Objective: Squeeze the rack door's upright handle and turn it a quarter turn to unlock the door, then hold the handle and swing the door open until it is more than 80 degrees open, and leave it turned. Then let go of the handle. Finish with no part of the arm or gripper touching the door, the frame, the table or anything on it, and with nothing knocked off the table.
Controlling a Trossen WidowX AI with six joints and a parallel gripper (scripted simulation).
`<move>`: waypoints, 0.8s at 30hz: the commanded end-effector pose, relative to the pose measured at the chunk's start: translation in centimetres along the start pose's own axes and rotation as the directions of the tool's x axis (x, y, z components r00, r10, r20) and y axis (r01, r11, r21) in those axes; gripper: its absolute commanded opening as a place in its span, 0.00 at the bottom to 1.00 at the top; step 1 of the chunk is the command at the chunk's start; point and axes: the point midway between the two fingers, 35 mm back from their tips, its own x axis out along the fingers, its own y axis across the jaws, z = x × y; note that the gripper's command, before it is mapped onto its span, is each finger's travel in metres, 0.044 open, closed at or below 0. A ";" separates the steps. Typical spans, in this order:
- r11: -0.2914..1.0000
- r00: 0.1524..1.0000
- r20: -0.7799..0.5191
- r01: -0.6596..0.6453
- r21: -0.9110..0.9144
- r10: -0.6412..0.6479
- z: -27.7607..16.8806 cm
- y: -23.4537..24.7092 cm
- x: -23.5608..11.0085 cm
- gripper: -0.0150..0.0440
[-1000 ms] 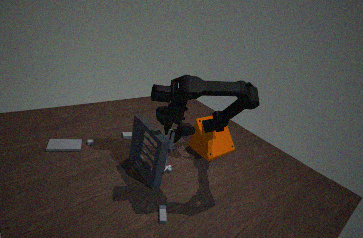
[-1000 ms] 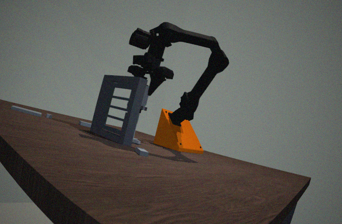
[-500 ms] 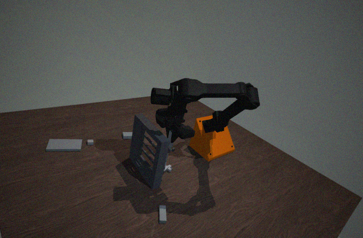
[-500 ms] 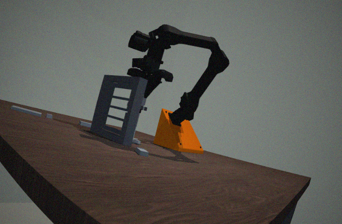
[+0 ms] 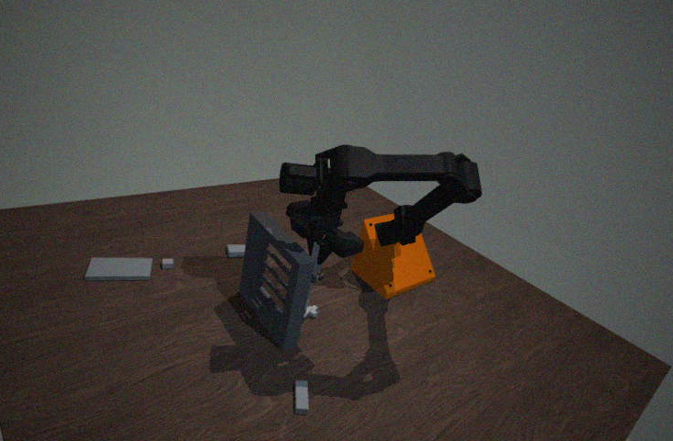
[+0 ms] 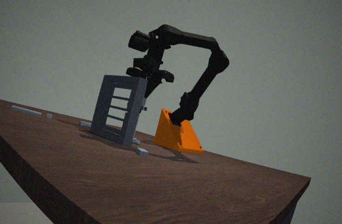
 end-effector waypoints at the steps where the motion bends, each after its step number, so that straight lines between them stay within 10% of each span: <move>1: 0.986 1.000 -0.005 -0.006 -0.167 0.005 -0.1 0.0 0.3 0.27; 24: 0.266 1.000 -0.005 -0.006 -0.964 0.005 -0.1 0.0 0.3 0.27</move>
